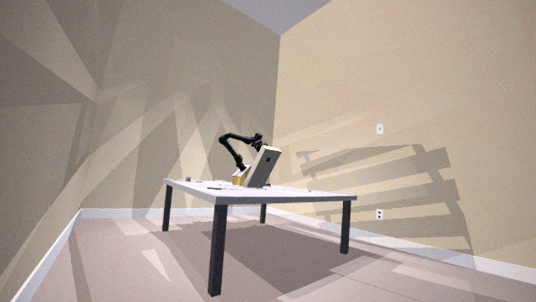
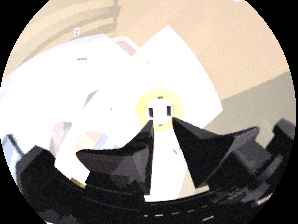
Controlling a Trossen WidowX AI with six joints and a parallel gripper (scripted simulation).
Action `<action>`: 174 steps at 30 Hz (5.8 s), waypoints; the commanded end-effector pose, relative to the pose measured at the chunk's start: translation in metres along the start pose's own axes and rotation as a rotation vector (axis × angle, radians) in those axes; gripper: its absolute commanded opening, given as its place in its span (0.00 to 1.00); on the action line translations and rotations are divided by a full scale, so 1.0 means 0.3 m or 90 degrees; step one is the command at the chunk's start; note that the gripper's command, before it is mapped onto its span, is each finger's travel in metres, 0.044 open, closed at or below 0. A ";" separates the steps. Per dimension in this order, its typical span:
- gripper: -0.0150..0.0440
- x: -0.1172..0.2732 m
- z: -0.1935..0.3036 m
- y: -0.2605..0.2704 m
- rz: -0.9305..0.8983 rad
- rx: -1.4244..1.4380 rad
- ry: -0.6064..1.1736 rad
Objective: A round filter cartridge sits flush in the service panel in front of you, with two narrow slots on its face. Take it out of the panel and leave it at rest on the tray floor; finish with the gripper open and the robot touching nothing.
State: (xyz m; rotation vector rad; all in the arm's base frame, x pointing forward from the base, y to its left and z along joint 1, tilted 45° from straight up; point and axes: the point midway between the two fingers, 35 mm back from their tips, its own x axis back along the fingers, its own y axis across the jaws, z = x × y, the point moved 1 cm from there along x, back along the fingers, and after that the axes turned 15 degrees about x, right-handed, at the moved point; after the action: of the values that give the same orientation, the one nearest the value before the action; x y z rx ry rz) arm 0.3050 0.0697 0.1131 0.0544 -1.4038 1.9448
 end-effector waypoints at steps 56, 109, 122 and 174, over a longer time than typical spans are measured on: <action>0.45 -0.101 0.006 -0.003 0.006 0.004 0.000; 0.25 -0.144 0.006 -0.003 0.008 -0.020 0.002; 0.25 -0.150 0.006 -0.004 0.007 -0.297 -0.001; 0.25 -0.003 -0.010 0.002 -0.005 -1.073 0.002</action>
State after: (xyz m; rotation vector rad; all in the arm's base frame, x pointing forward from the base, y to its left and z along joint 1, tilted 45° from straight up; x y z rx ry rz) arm 0.3180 0.0589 0.1061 -0.7244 -2.5127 0.2393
